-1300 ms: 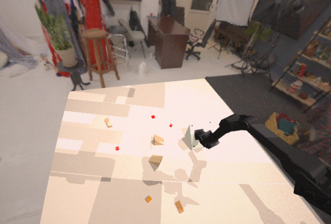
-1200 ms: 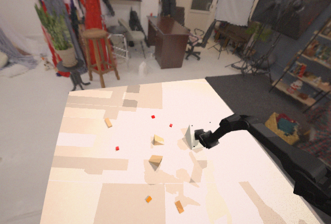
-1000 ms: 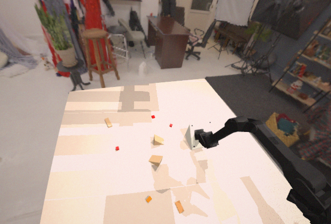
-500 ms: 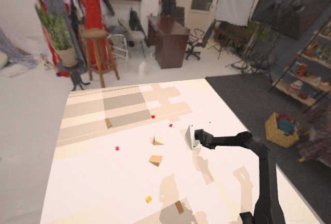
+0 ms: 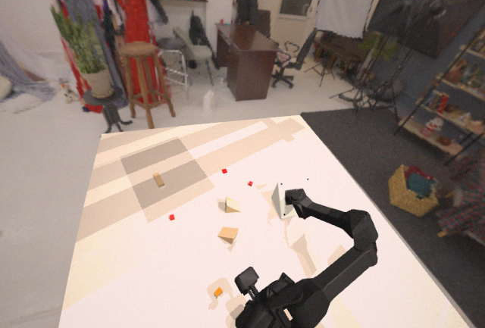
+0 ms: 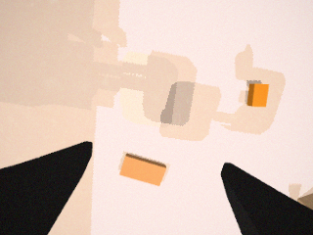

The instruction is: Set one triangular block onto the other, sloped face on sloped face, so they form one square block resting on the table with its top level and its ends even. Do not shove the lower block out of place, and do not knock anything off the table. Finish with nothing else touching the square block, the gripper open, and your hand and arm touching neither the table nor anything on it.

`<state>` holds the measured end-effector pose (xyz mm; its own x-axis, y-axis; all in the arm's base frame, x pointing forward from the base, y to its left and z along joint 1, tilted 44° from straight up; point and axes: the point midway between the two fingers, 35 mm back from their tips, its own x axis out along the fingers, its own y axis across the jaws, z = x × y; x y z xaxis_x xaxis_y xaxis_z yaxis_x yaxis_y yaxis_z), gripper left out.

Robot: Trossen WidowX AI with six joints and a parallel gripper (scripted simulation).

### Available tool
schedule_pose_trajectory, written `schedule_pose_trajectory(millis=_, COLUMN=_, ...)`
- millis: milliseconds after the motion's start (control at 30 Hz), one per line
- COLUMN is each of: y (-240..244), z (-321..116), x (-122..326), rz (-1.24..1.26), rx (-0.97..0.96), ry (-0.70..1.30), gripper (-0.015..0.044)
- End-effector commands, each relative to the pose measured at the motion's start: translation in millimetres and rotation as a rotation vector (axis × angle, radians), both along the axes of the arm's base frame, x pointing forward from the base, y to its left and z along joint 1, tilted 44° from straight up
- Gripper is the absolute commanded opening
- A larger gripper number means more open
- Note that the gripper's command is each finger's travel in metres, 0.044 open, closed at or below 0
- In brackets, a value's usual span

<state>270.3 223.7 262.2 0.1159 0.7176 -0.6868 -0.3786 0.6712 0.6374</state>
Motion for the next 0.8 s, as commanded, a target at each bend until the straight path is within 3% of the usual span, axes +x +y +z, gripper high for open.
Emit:
schedule_pose_trajectory(millis=0, y=-36.4, z=-35.5, x=20.8, rz=-0.135, rx=-0.05, ry=0.141, gripper=0.044)
schedule_pose_trajectory(millis=200, y=-122.1, z=-103.2, x=39.2, rz=-0.414, rx=-0.071, ry=0.477, gripper=0.044)
schedule_pose_trajectory(millis=400, y=-199.0, z=-154.5, x=23.6, rz=-0.677, rx=-0.001, ry=0.817, gripper=0.044)
schedule_pose_trajectory(millis=767, y=-201.6, z=-164.6, x=21.7, rz=-0.706, rx=0.011, ry=0.854, gripper=0.044)
